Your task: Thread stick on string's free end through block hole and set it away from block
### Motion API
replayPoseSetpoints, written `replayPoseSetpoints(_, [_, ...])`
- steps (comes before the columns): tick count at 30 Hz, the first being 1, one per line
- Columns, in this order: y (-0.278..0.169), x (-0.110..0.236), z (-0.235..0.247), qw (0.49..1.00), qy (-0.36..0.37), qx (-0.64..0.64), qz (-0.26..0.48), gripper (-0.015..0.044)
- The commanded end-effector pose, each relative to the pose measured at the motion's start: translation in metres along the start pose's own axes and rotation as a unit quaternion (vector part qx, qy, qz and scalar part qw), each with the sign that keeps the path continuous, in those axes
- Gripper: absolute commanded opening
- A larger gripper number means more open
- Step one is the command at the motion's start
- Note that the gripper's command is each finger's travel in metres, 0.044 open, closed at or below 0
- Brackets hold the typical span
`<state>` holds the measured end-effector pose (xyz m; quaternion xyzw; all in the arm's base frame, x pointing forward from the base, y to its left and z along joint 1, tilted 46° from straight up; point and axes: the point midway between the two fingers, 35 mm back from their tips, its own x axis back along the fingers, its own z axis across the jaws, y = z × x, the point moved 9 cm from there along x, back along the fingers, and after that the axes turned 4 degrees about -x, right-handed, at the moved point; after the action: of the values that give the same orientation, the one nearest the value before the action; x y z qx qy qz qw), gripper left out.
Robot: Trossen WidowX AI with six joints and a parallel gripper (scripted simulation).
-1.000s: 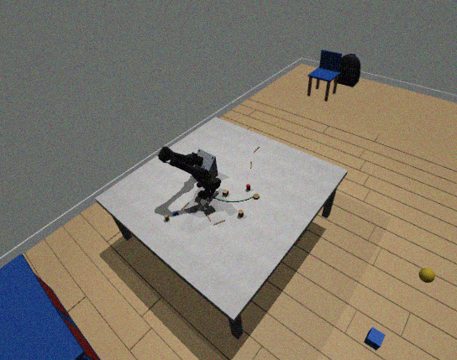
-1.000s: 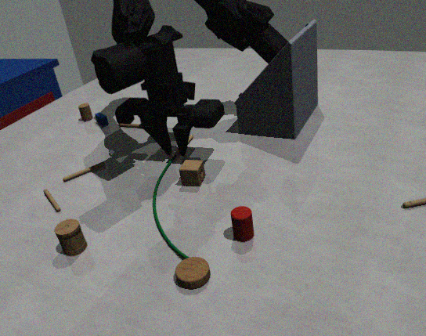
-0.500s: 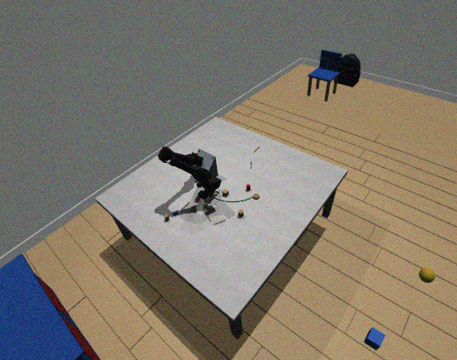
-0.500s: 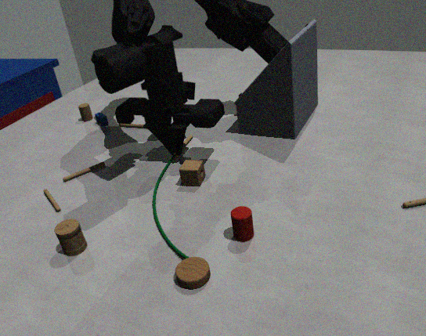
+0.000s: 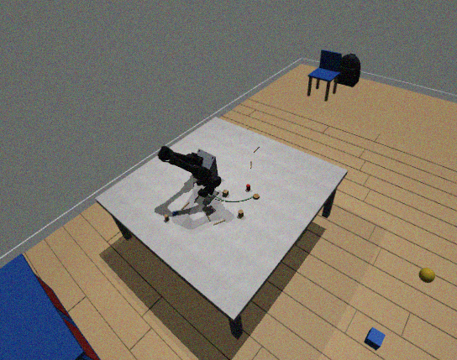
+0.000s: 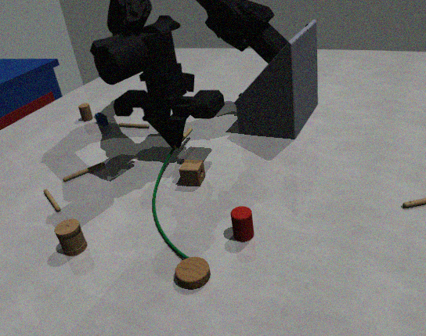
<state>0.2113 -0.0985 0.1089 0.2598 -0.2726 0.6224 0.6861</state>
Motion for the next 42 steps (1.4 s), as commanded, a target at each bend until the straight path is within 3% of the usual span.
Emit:
replayPoseSetpoints(1, [-0.001, 0.005, 0.001, 1.000, 0.002, -0.004, 0.001, 0.0000])
replayPoseSetpoints(30, [0.001, 0.043, 0.002, 1.000, 0.003, -0.004, 0.000, 0.0000])
replayPoseSetpoints(42, [-0.006, 0.043, -0.001, 0.980, -0.006, 0.201, -0.007, 0.0000])
